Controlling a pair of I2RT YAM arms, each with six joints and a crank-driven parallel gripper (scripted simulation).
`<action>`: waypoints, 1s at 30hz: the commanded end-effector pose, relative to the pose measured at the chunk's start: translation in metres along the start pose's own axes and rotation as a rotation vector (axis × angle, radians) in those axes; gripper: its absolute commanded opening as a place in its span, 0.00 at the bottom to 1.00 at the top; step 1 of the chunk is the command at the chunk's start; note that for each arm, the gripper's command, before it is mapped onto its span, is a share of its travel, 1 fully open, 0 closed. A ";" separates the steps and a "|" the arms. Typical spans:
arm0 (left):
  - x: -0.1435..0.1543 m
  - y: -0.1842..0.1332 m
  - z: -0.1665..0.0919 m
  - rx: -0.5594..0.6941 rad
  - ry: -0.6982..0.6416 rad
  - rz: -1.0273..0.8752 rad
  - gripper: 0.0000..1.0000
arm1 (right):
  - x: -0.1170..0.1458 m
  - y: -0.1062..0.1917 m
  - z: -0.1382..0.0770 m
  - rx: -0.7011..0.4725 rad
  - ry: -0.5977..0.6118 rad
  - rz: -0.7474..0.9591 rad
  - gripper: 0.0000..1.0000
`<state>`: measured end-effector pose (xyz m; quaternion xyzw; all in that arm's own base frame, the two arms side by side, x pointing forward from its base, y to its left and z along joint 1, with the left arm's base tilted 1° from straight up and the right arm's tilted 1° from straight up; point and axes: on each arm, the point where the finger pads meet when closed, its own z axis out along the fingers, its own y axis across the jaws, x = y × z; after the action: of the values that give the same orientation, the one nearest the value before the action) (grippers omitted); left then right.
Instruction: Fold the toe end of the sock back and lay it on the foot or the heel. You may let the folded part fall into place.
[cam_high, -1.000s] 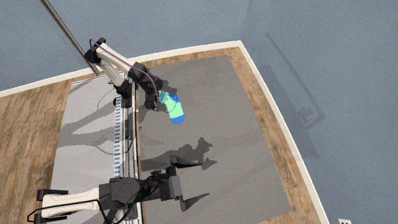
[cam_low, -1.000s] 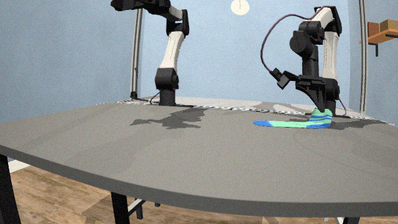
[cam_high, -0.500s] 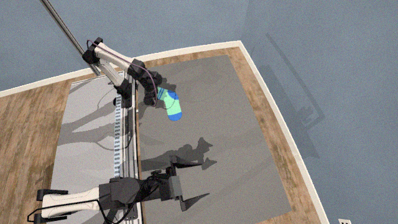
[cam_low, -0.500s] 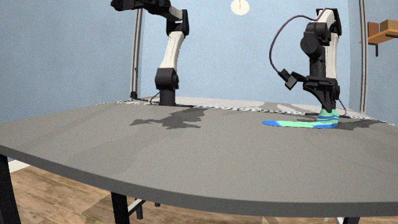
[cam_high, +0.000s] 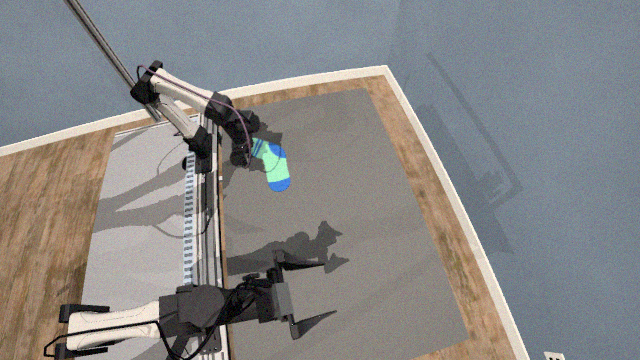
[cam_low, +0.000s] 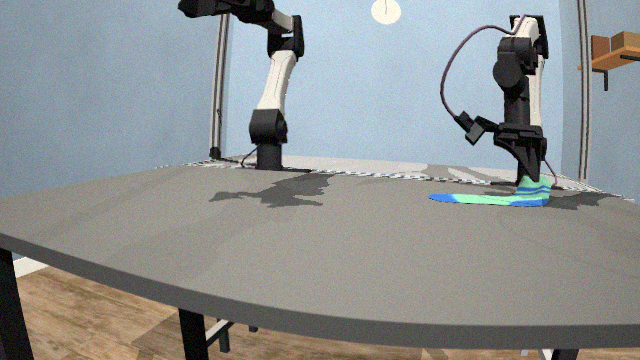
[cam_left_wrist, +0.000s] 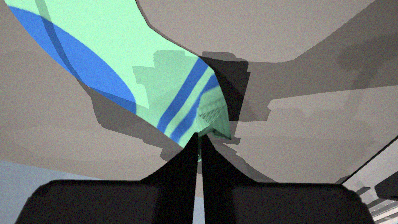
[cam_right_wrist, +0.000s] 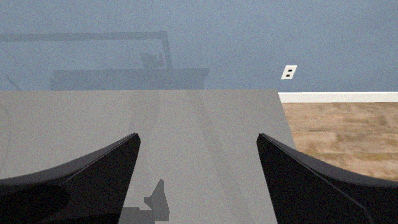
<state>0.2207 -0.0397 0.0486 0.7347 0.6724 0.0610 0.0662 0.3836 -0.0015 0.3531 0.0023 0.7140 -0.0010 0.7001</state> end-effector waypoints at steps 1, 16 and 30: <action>0.009 -0.007 -0.002 0.017 -0.002 0.016 0.02 | -0.007 0.002 -0.001 -0.005 -0.020 -0.002 1.00; 0.034 -0.014 -0.002 0.018 -0.009 0.018 0.02 | -0.007 0.002 -0.001 -0.005 -0.020 -0.002 1.00; 0.056 -0.019 -0.002 0.018 -0.013 0.020 0.02 | -0.007 0.002 -0.001 -0.005 -0.020 -0.002 1.00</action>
<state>0.2143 0.0131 0.0487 0.7322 0.6749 0.0623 0.0667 0.3836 -0.0015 0.3531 0.0023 0.7140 -0.0010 0.7001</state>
